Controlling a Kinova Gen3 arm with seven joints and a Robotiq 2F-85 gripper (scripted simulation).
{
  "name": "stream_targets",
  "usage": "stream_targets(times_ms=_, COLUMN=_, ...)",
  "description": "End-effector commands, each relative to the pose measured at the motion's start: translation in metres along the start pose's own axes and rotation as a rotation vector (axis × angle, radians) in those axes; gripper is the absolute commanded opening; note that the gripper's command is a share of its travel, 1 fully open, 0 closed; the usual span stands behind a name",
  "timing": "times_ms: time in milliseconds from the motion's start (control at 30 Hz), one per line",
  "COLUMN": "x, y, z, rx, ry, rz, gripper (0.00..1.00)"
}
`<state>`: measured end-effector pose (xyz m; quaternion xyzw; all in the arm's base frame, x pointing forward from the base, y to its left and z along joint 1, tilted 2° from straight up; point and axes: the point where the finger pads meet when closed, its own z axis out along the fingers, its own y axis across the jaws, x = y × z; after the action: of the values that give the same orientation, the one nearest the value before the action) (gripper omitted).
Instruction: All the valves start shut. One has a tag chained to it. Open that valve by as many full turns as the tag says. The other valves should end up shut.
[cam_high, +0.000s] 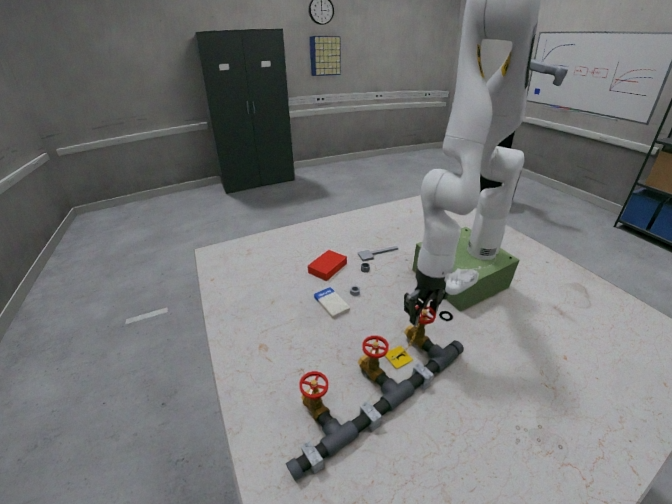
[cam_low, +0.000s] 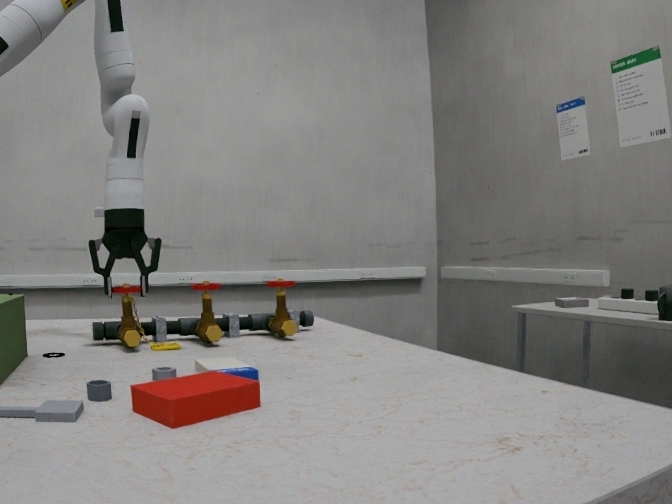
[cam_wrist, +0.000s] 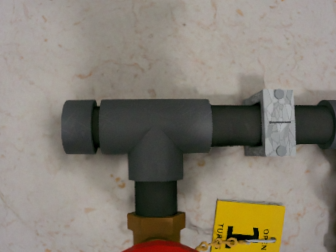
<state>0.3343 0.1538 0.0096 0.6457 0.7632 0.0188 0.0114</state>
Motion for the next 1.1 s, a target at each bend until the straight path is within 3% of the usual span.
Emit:
stream_targets(times_ms=0, x=0.0002, y=0.0005, z=-0.0003, rx=-0.001, ry=0.0, rz=-0.004, gripper=0.63)
stream_targets(times_ms=333, x=0.0002, y=0.0005, z=-0.0003, rx=-0.001, ry=0.0, rz=-0.06, gripper=0.63)
stream_targets(times_ms=767, x=0.0002, y=0.0005, z=-0.0003, rx=-0.001, ry=0.0, rz=-0.313, gripper=0.63)
stream_targets(times_ms=1067, x=0.0002, y=0.0005, z=-0.0003, rx=-0.001, ry=0.0, rz=-0.686, gripper=0.63)
